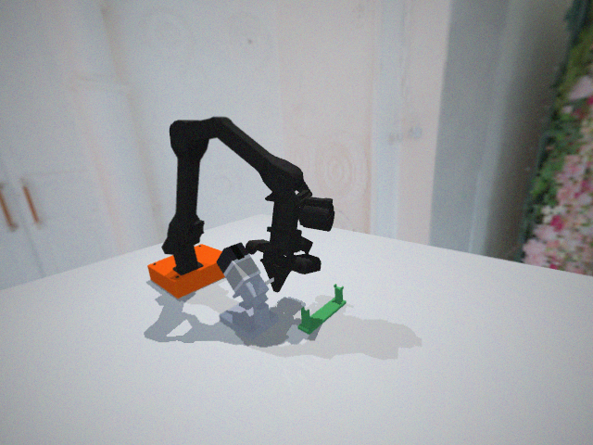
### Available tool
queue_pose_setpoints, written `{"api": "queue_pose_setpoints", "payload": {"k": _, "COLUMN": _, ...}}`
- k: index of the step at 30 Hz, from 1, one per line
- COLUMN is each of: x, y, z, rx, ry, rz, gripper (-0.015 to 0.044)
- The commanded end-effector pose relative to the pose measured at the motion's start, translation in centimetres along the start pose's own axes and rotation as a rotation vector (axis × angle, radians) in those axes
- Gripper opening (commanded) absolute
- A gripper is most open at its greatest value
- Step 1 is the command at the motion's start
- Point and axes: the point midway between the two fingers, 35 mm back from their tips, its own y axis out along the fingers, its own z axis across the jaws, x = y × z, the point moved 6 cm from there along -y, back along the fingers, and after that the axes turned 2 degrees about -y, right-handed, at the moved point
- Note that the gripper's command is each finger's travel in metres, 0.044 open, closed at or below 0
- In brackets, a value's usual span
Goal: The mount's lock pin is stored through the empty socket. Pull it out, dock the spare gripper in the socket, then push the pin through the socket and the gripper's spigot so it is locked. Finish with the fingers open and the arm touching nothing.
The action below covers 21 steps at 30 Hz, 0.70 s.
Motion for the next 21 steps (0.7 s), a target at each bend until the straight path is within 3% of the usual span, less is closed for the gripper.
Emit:
{"api": "queue_pose_setpoints", "payload": {"k": 1, "x": -0.2, "y": 0.1, "z": 0.0, "rx": -0.002, "ry": -0.004, "rz": 0.004, "gripper": 0.0}}
{"api": "queue_pose_setpoints", "payload": {"k": 21, "x": -1.6, "y": 0.4, "z": 0.0, "rx": 0.006, "ry": -0.007, "rz": 0.004, "gripper": 0.0}}
